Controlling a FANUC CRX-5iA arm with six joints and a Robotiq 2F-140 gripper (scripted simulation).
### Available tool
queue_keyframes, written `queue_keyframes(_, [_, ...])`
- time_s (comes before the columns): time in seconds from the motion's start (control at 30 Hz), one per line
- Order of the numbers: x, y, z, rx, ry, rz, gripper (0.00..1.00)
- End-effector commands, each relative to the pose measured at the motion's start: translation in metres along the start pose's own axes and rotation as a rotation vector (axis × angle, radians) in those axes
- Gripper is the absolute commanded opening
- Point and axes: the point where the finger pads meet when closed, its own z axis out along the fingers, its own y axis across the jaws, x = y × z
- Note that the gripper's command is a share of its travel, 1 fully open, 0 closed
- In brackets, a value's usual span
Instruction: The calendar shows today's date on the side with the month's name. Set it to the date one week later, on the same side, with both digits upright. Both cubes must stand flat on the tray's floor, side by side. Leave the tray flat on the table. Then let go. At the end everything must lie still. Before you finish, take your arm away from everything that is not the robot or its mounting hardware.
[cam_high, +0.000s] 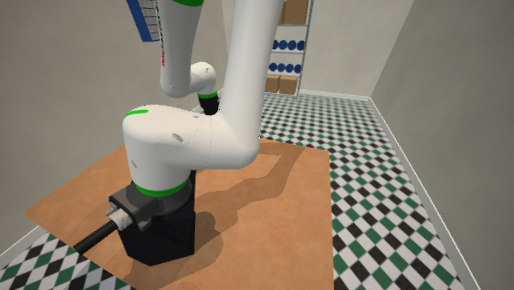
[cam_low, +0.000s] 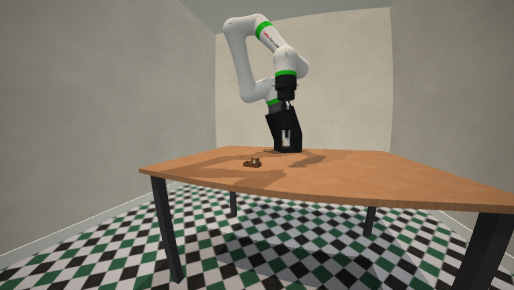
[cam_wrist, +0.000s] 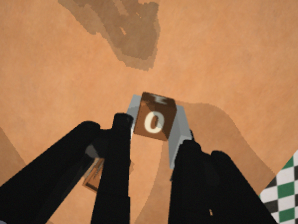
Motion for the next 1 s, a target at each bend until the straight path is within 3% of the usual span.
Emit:
queue_keyframes(0.0, [0.0, 0.0, 0.007, 0.0, 0.0, 0.0, 0.17])
queue_keyframes(0.6, [0.0, 0.001, 0.078, 0.0, 0.0, 0.0, 0.17])
queue_keyframes(0.97, [0.0, 0.001, 0.092, 0.0, 0.0, 0.0, 0.17])
